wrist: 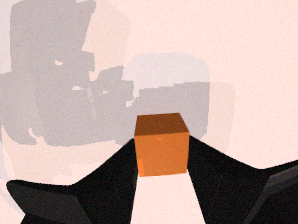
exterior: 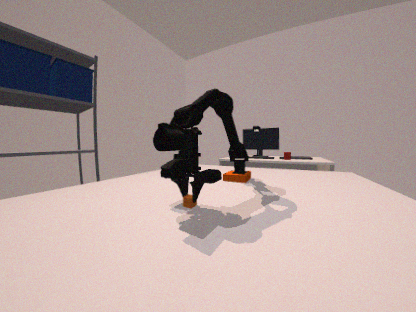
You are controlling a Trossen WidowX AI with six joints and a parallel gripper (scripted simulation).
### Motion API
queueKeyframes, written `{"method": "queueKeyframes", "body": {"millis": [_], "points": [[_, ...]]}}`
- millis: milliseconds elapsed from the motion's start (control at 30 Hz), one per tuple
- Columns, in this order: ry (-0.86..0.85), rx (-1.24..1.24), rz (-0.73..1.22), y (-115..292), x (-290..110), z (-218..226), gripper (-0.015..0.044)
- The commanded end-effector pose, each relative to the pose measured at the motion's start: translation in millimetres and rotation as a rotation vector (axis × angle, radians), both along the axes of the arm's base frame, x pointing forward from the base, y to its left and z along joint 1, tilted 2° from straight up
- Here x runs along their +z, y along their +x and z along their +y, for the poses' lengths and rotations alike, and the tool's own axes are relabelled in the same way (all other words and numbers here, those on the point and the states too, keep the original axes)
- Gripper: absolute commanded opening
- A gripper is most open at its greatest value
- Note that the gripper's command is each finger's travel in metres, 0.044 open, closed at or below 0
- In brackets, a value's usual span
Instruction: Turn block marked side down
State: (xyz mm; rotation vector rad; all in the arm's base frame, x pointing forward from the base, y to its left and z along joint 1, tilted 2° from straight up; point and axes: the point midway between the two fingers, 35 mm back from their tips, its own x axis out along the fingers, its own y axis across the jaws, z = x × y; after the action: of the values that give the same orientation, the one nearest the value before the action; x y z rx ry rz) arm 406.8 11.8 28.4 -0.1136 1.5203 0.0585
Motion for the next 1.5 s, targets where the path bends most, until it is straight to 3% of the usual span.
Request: {"method": "queueKeyframes", "body": {"millis": [0,200,400,1467], "points": [[-0.003,0.0,-0.001,0,0,0,0.0058],[-0.003,0.0,-0.001,0,1,0,0.0],[-0.003,0.0,-0.001,-1,30,1,0.0],[0.043,0.014,-0.397,0,18,0,0.0]]}}
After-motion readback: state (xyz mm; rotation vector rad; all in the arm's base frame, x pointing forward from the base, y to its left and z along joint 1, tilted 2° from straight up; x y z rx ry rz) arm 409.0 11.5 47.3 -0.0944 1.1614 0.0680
